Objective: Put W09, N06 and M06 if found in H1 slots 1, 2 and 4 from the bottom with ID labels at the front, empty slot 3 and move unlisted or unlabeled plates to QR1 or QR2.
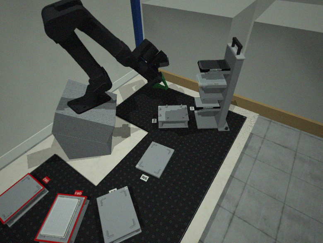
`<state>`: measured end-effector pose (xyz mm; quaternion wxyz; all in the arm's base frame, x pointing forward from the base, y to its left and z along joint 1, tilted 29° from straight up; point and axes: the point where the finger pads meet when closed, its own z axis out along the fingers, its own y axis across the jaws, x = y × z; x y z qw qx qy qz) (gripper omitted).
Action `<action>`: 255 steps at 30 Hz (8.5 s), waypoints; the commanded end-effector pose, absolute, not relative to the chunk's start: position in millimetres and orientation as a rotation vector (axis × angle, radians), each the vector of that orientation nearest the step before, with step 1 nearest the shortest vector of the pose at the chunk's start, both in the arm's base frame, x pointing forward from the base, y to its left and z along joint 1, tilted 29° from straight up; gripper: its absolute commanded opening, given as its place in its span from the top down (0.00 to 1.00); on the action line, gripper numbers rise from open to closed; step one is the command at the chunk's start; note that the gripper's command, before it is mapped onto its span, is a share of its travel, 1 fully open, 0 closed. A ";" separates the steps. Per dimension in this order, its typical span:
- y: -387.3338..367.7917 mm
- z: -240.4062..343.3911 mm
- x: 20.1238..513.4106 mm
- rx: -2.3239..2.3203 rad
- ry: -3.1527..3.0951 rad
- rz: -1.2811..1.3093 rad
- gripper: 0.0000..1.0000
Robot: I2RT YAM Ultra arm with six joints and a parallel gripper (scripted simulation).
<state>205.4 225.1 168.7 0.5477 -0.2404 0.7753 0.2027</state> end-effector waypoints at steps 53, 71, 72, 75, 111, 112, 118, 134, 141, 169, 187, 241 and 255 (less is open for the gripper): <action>246.8 200.0 203.7 -0.452 1.788 0.474 1.00; 232.4 234.1 183.9 -0.465 1.794 0.480 0.00; 232.4 234.1 183.9 -0.465 1.794 0.480 0.00; 230.0 239.8 181.3 -0.465 1.795 0.480 0.00; 205.5 310.2 148.0 -0.488 1.815 0.452 0.00; 205.4 310.2 148.2 -0.487 1.815 0.451 0.00; 201.1 314.0 148.6 -0.471 1.809 0.466 0.00; 201.2 313.9 148.5 -0.472 1.808 0.465 0.00; 201.2 313.9 148.5 -0.472 1.808 0.465 0.00; 218.6 314.1 171.2 -0.472 1.803 0.461 0.00; 232.9 313.9 194.2 -0.473 1.800 0.460 0.00; 250.7 321.0 224.1 -0.462 1.777 0.478 0.00; 250.7 321.0 224.1 -0.462 1.777 0.478 0.00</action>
